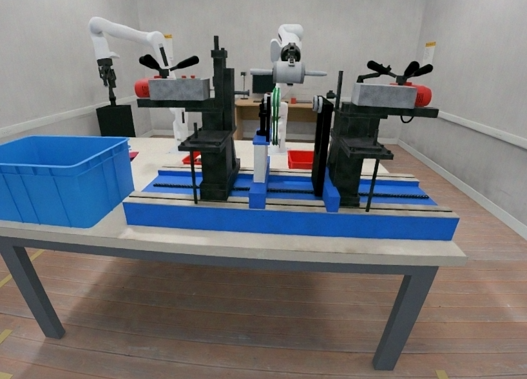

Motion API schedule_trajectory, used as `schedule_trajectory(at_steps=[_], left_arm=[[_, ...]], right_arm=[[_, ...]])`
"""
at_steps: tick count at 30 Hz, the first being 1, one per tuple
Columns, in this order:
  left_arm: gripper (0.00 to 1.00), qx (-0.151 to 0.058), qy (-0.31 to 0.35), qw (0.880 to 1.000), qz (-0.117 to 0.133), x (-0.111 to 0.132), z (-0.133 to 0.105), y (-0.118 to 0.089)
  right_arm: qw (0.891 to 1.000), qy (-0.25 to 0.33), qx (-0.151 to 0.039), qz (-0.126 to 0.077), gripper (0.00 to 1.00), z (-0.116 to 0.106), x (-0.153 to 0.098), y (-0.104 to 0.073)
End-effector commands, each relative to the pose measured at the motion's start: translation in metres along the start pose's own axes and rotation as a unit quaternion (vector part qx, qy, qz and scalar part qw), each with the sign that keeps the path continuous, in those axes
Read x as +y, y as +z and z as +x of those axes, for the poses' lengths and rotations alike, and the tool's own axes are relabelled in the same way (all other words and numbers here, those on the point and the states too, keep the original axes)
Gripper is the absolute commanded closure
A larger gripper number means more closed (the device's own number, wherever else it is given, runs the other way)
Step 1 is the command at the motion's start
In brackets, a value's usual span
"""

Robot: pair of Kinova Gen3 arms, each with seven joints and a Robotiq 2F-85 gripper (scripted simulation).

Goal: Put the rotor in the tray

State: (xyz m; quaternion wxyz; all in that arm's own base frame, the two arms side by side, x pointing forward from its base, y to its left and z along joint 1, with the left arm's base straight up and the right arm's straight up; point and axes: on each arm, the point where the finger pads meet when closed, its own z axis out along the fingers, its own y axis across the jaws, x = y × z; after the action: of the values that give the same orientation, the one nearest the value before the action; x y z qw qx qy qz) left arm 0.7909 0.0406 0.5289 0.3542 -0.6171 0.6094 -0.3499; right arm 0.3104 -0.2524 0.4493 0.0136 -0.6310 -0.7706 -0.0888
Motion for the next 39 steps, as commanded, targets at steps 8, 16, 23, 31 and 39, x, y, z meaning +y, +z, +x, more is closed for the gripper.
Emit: schedule_trajectory(at_steps=[8,16,23,31,39], left_arm=[[0.903,0.0,0.0,1.0,0.004,-0.005,0.0002,-0.0033],[0.903,0.0,0.0,1.0,0.004,-0.005,0.0002,-0.0033],[0.903,0.0,0.0,1.0,0.004,-0.005,0.0002,-0.0033],[0.903,0.0,0.0,1.0,0.004,-0.0047,0.0002,-0.0038],[0.903,0.0,0.0,1.0,0.004,-0.0026,0.0002,-0.0074]], right_arm=[[1.0,0.0,-0.001,-0.001,0.002,0.0001,0.0001,-0.0007],[1.0,0.0,-0.001,-0.001,0.002,0.0001,0.0001,-0.0007],[1.0,0.0,-0.001,-0.001,0.002,0.0001,0.0001,-0.0007],[1.0,0.0,-0.001,-0.001,0.002,0.0001,0.0001,-0.0007],[1.0,0.0,-0.001,-0.001,0.002,0.0001,0.0001,-0.0007]])
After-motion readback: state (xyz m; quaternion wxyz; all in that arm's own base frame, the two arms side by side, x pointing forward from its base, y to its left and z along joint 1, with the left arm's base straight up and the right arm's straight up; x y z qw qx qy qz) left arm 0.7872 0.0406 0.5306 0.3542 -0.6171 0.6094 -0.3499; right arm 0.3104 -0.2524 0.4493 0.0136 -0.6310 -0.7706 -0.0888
